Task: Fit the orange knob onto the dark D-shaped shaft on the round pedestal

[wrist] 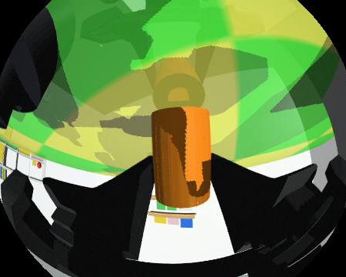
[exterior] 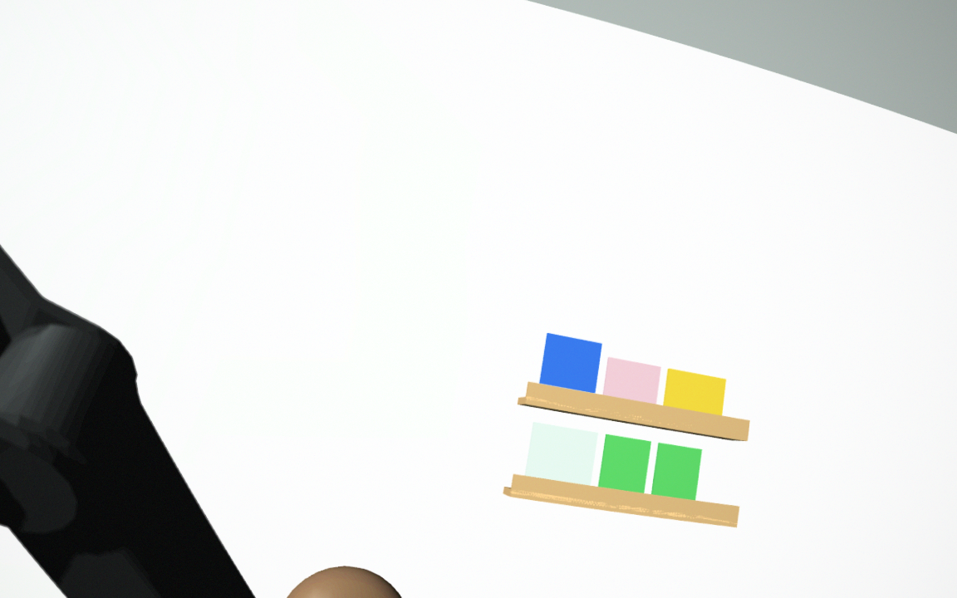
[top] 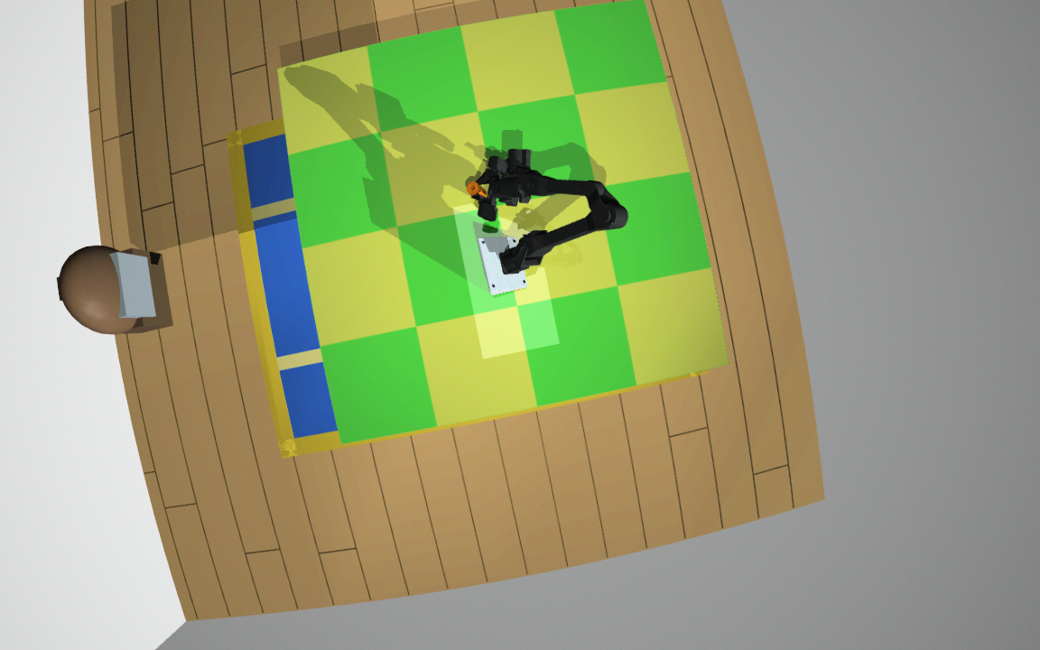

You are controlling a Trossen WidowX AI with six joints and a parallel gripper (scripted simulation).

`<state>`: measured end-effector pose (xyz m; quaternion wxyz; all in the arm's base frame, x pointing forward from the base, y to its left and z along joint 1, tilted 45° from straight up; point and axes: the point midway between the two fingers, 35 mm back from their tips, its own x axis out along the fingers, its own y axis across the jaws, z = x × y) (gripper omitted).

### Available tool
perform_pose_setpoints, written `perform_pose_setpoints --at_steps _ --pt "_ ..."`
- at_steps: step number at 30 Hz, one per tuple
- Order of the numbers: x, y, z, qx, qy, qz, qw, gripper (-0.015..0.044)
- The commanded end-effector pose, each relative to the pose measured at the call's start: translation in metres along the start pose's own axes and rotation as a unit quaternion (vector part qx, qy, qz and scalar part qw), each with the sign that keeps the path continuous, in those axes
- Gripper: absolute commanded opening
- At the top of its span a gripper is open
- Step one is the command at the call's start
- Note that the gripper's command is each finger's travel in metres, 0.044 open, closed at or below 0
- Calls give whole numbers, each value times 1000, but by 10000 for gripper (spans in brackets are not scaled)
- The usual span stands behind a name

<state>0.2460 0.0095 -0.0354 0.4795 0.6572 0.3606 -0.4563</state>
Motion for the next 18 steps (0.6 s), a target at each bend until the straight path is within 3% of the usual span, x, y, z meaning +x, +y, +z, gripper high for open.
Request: perform_pose_setpoints --at_steps 1,4,18 --pt "-1 -2 0 -3 -9 -1 1000 179" --pt "0 0 0 -2 -2 1 1000 258" --pt "0 0 0 -2 -2 1 1000 260"
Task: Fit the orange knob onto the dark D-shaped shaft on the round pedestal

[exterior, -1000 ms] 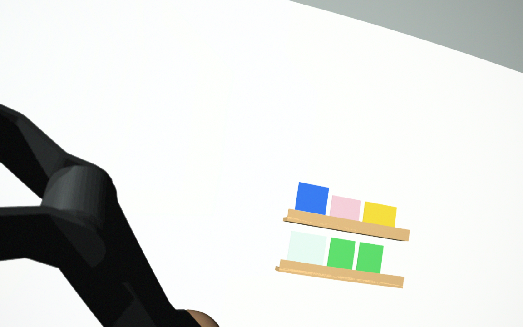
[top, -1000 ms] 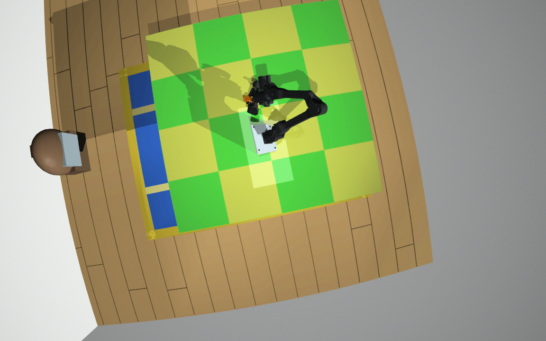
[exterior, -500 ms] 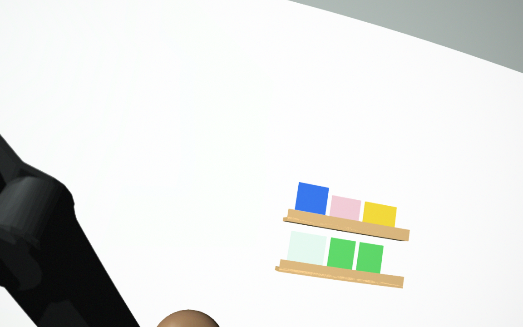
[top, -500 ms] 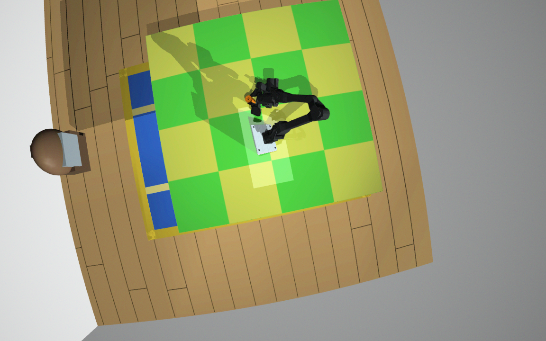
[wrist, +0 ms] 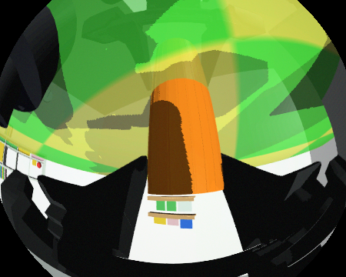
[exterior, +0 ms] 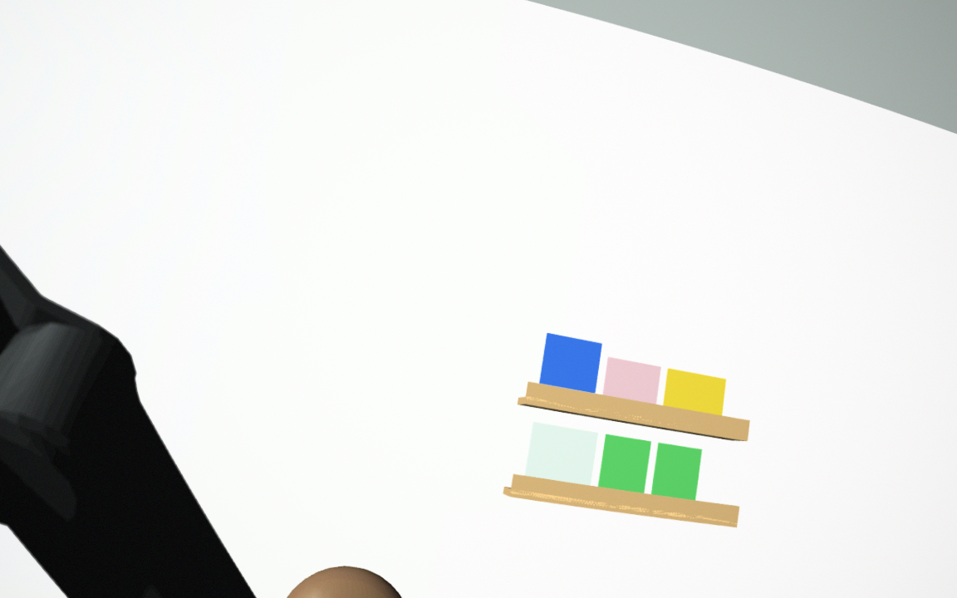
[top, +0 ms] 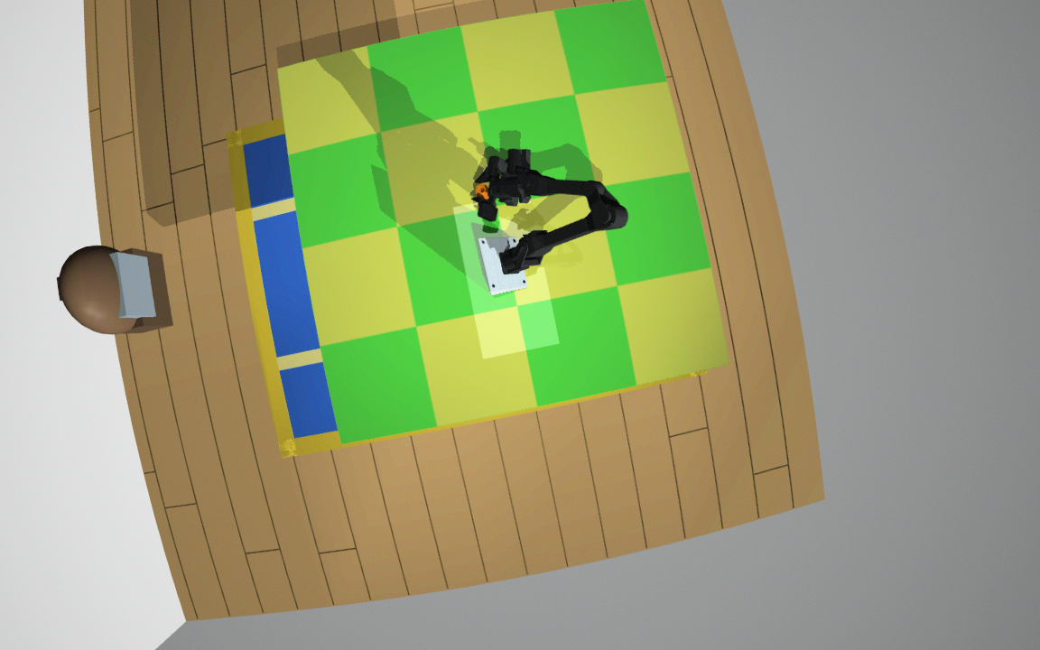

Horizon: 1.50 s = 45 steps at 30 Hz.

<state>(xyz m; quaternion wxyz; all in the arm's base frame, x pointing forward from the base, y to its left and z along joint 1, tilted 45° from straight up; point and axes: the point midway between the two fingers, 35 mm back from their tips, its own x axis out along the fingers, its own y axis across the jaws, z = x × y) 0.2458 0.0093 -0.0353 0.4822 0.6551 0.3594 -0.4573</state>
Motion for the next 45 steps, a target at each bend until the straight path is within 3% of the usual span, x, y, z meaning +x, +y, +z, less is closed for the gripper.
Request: perform_pose_setpoints --at_steps 1,10,17,24,31,35,40,45 --pt "0 0 0 0 1 0 1000 260" --pt "0 0 0 0 1 0 1000 260" --pt "0 0 0 0 1 0 1000 440" --pt "-1 0 -2 0 1 0 1000 440" --pt "-52 1 -60 1 2 -1 1000 440" --pt "-53 0 -61 2 -3 -3 1000 440" --pt "-51 -7 -60 30 -143 -53 988 440" --pt "-59 -7 -65 24 -308 -46 950 440"
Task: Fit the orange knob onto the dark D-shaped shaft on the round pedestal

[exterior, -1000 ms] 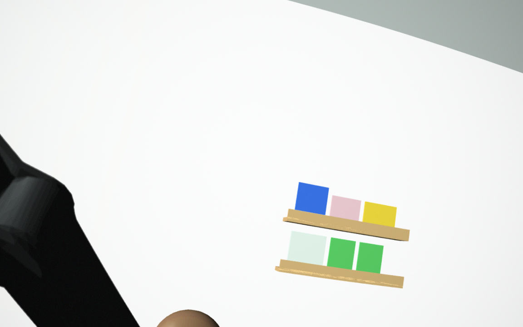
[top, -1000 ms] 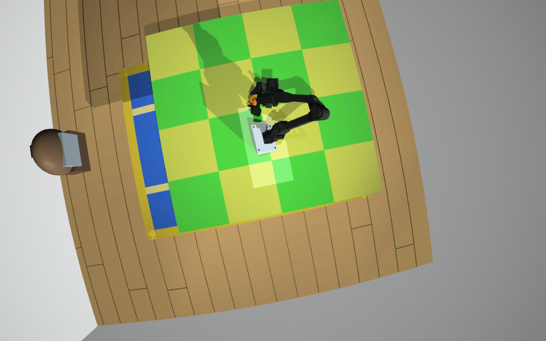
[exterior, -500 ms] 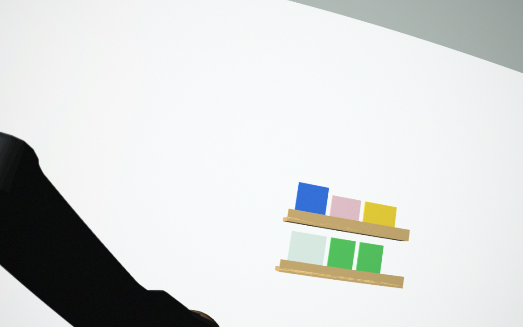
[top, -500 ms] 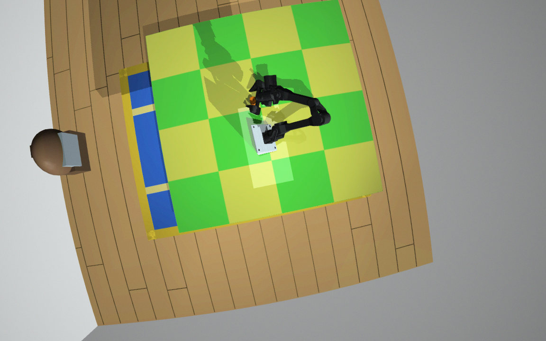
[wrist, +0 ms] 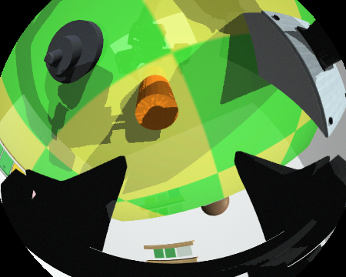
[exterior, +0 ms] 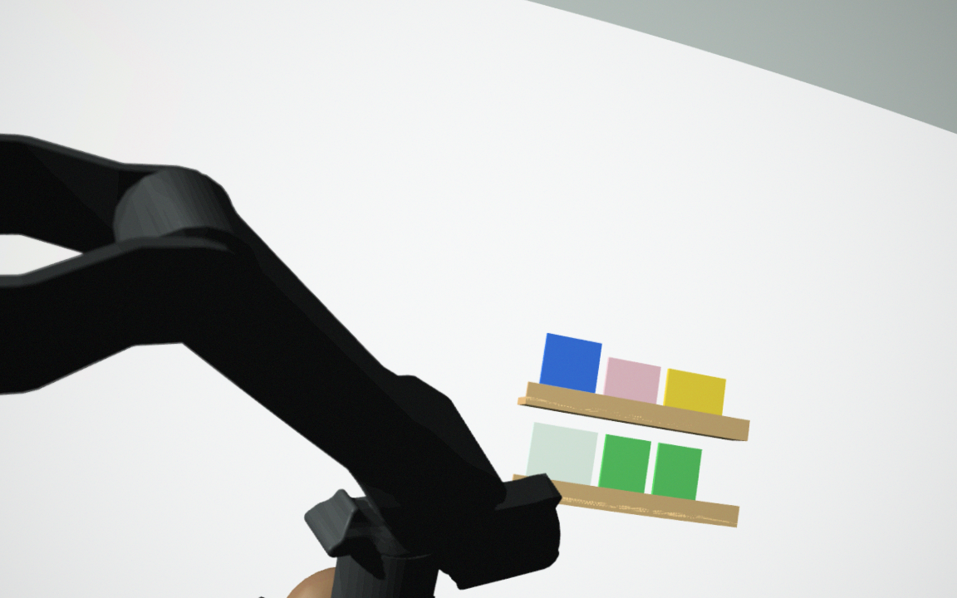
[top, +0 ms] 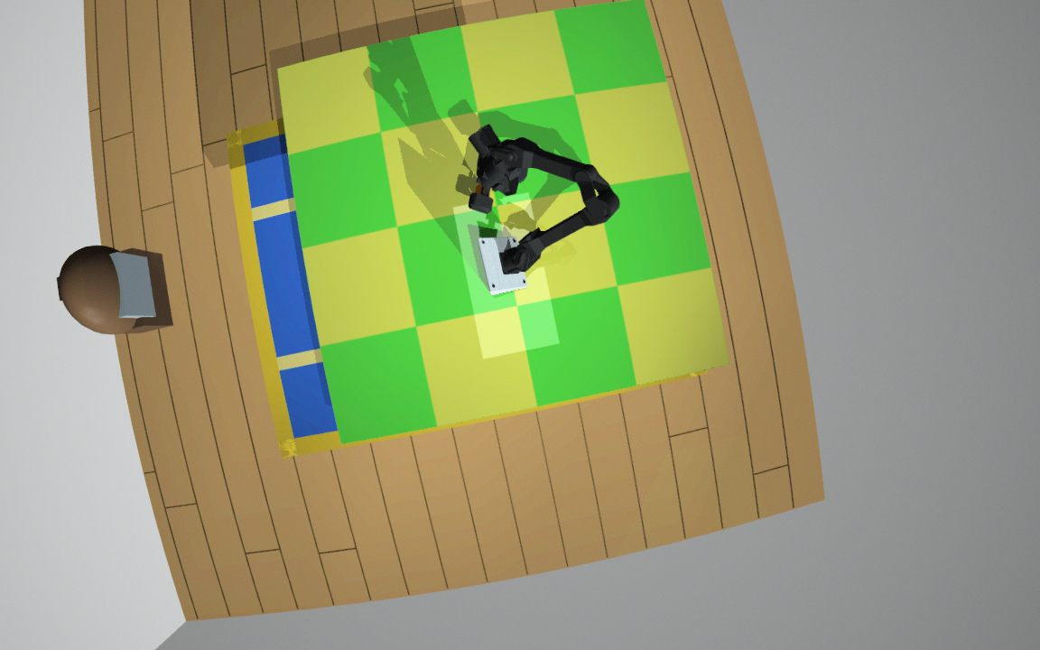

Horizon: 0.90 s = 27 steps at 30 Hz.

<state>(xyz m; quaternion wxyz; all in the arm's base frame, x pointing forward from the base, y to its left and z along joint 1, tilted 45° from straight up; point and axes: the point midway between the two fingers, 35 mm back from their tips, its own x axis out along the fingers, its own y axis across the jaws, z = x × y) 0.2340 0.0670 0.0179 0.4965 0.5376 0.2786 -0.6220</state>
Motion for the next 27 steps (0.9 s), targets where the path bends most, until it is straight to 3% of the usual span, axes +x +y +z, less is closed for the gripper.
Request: perform_pose_setpoints --at_steps 1,4,16,21,27 --pt "-13 3 -5 3 -137 30 990 440" --pt "-22 6 -10 -5 -204 64 977 440" --pt "-23 6 -11 -14 -209 66 976 440" --pt "-23 6 -10 -216 -218 21 951 440" --pt "-22 6 -10 -480 -215 -43 849 440"
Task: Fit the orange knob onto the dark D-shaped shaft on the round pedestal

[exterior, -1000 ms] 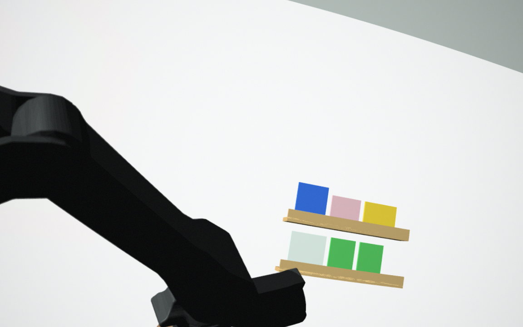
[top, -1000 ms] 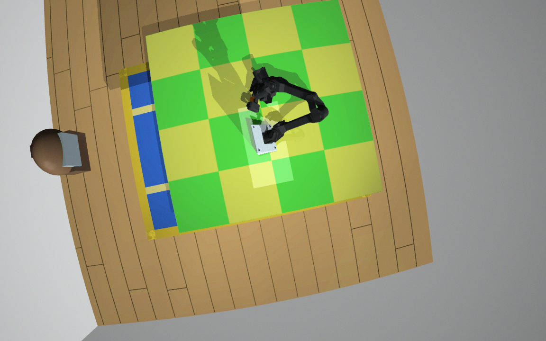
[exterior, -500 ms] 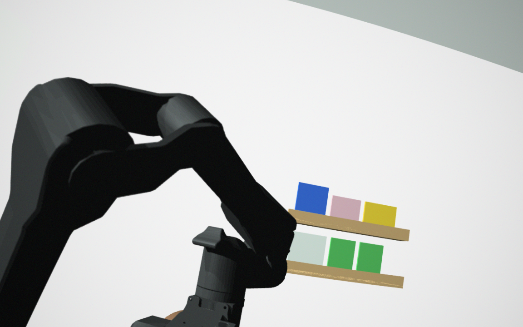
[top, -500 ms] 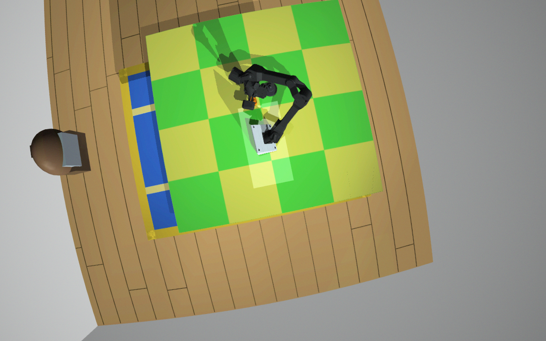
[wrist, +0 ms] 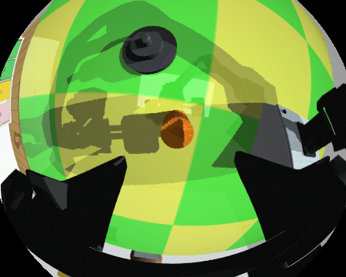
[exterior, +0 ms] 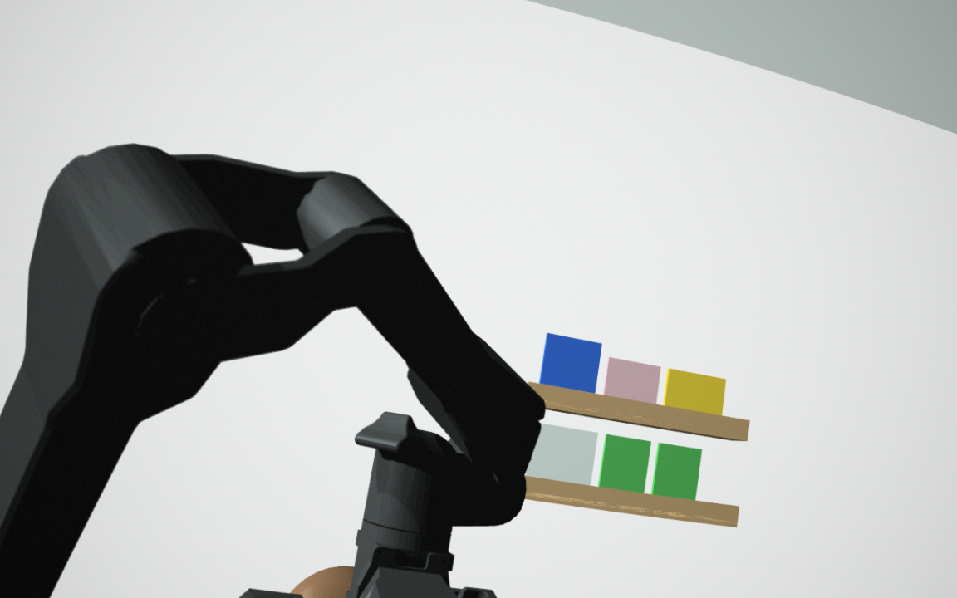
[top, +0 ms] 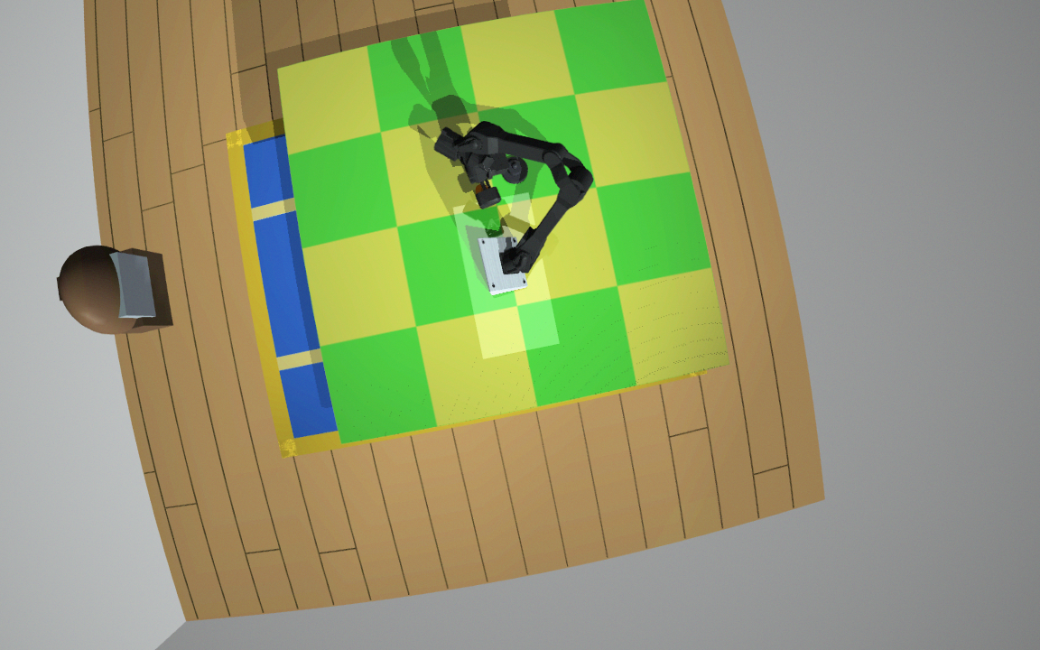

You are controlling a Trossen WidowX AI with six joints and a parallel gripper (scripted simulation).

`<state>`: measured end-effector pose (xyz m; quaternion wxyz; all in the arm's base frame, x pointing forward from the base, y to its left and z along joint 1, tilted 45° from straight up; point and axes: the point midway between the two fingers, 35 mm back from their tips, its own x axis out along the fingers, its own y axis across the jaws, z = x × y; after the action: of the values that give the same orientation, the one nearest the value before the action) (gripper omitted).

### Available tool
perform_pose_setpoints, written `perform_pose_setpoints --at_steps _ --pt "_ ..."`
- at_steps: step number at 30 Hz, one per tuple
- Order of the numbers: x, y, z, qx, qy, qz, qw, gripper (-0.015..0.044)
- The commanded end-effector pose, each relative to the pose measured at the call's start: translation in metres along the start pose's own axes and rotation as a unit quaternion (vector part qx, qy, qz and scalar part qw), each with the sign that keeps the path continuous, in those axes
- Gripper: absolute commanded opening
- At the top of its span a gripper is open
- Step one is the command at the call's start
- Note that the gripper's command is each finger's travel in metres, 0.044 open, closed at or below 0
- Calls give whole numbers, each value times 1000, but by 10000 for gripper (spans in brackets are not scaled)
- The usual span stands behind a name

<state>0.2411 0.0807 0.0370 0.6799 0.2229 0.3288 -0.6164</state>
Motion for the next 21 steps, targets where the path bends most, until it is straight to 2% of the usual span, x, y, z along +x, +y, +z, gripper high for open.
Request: perform_pose_setpoints --at_steps 1,7,9,21 --pt "0 1 0 -260 -1 1 966 440" --pt "0 1 0 -527 -2 1 850 440" --pt "1 1 0 -579 -2 1 815 440" --pt "1 1 0 -586 -2 1 810 440"
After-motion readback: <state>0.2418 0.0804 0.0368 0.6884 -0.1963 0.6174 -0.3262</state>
